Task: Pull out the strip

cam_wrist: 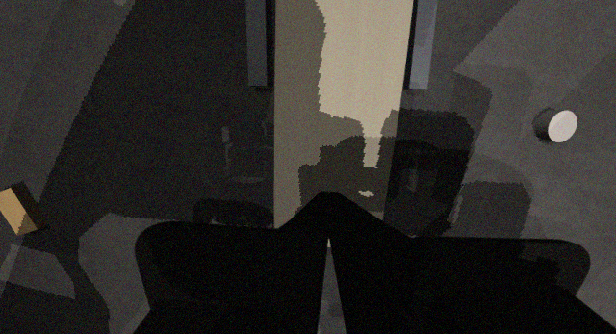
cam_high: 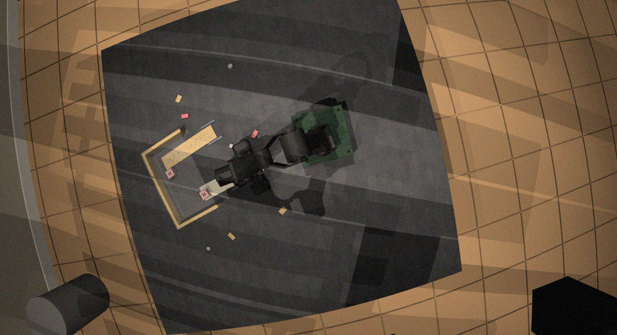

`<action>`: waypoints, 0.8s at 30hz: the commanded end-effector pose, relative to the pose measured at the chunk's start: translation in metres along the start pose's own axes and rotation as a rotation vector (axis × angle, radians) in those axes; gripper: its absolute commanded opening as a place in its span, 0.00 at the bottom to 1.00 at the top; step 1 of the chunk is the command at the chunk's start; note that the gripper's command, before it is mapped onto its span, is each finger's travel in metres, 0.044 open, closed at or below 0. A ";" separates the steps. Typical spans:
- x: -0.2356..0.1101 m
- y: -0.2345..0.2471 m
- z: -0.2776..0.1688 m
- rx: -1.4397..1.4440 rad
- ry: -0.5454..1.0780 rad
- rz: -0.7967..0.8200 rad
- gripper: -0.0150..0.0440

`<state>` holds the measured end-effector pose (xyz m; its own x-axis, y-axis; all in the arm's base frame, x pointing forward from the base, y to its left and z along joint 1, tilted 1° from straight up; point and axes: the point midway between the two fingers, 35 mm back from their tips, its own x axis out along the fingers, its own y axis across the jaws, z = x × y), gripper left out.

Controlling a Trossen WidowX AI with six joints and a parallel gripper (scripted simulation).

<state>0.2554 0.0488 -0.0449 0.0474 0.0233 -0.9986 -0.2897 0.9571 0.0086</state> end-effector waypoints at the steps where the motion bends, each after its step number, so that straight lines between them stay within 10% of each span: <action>1: 0.004 0.000 -0.013 -0.003 0.024 0.000 0.25; 24: 0.003 -0.001 -0.048 -0.003 0.027 0.000 0.25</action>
<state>0.2220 0.0372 -0.0463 0.0473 0.0220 -0.9986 -0.2922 0.9563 0.0072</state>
